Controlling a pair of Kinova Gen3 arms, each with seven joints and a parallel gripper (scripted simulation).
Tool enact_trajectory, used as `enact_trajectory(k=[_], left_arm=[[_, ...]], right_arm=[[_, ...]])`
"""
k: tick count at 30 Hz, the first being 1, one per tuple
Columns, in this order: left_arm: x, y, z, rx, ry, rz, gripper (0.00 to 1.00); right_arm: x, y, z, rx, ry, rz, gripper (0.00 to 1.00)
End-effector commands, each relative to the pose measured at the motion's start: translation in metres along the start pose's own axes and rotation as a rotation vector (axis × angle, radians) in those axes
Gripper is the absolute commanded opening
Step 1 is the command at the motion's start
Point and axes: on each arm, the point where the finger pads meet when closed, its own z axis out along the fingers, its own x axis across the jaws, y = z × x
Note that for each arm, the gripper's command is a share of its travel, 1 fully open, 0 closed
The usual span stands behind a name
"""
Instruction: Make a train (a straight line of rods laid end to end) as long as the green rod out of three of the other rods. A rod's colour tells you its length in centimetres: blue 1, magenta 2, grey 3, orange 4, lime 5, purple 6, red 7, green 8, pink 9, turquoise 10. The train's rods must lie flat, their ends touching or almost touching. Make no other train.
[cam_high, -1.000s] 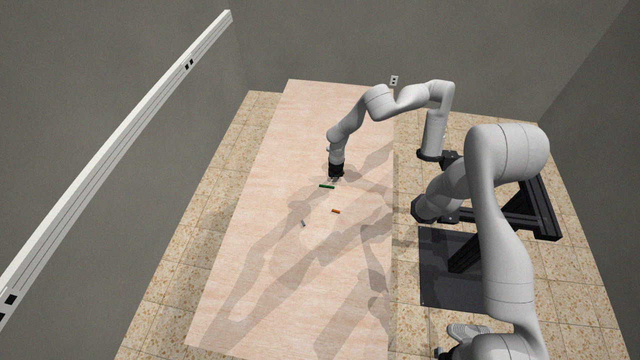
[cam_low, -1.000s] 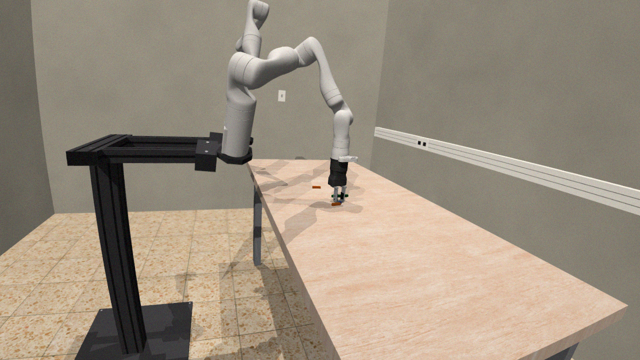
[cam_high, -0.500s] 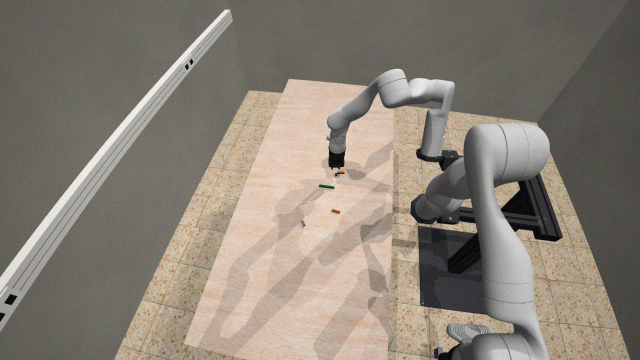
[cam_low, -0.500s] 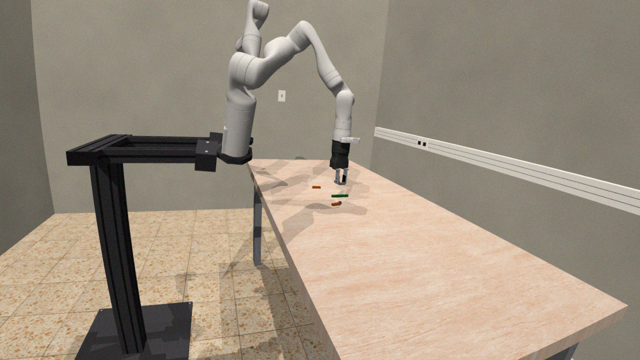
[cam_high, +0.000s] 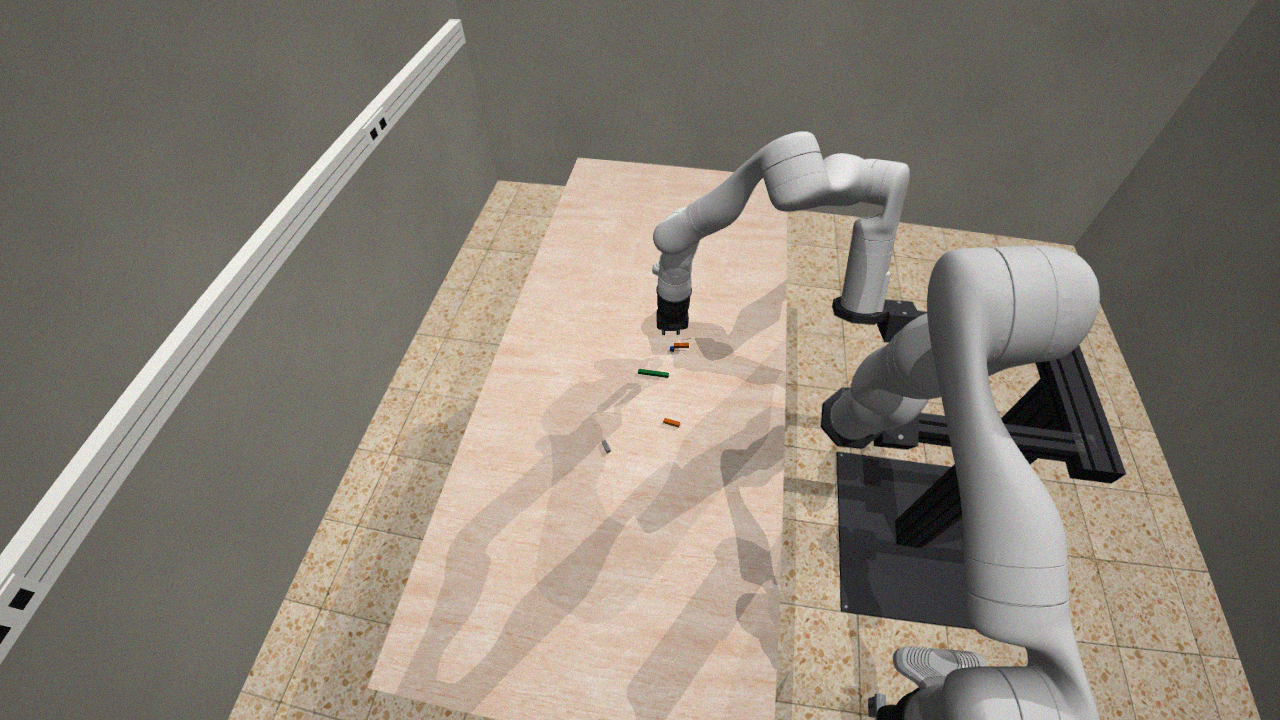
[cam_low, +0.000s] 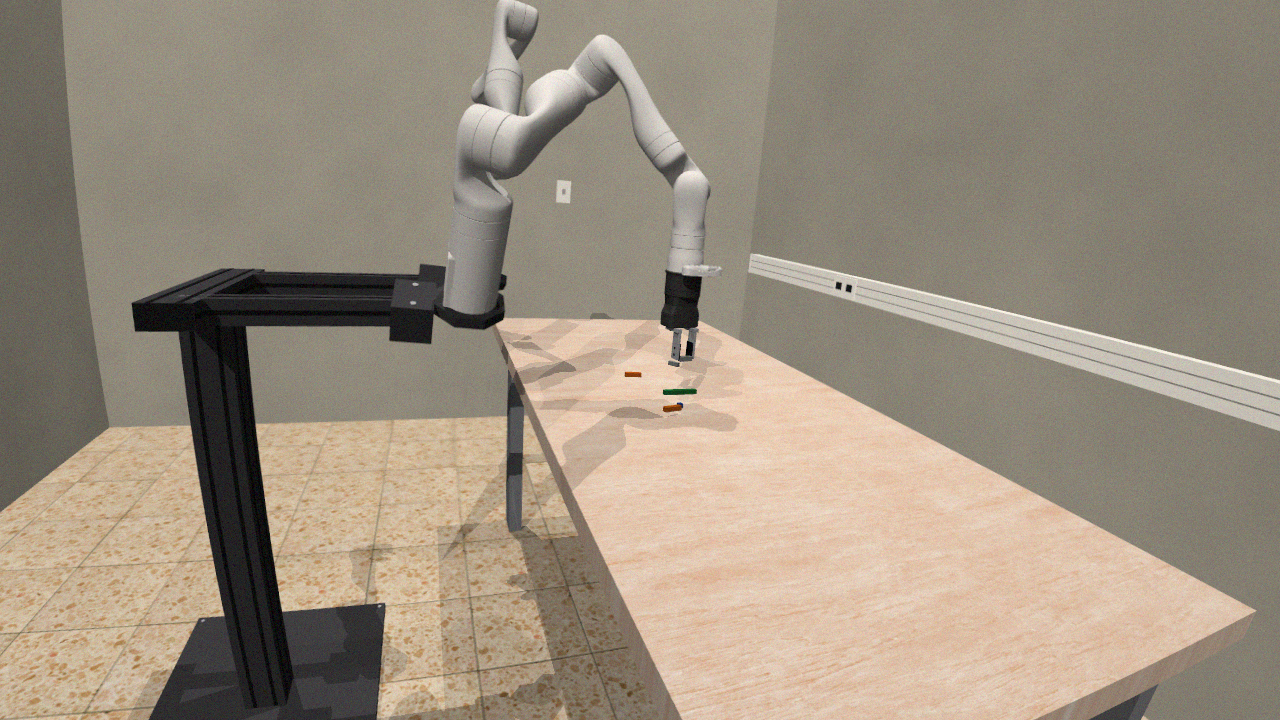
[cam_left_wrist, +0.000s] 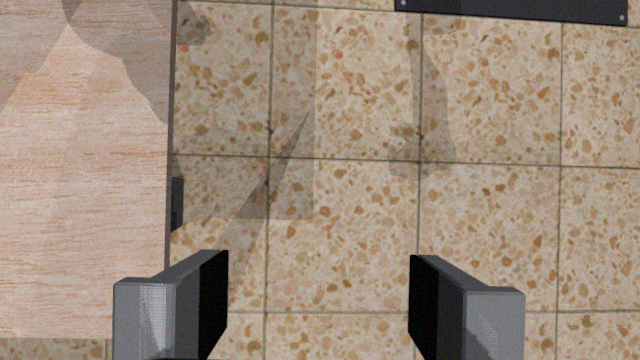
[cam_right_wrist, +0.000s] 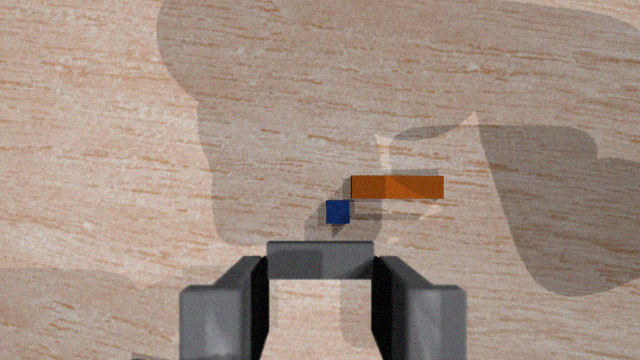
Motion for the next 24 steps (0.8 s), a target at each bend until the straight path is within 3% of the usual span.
enact_trajectory(k=[1,3,8,24], left_arm=[[0.000,0.000,-0.001,-0.002,0.000,0.000,1.00],[0.000,0.000,-0.001,-0.002,0.000,0.000,1.00],[0.000,0.000,-0.001,-0.002,0.000,0.000,1.00],[0.000,0.000,-0.001,-0.002,0.000,0.000,1.00]], right_arm=[[-0.019,0.001,0.000,-0.003,-0.003,0.001,0.57],[-0.019,0.001,0.000,-0.003,-0.003,0.001,0.57],[-0.059,0.000,-0.001,0.000,-0.002,0.000,0.57],[-0.059,0.000,0.000,0.000,-0.002,0.000,0.57]])
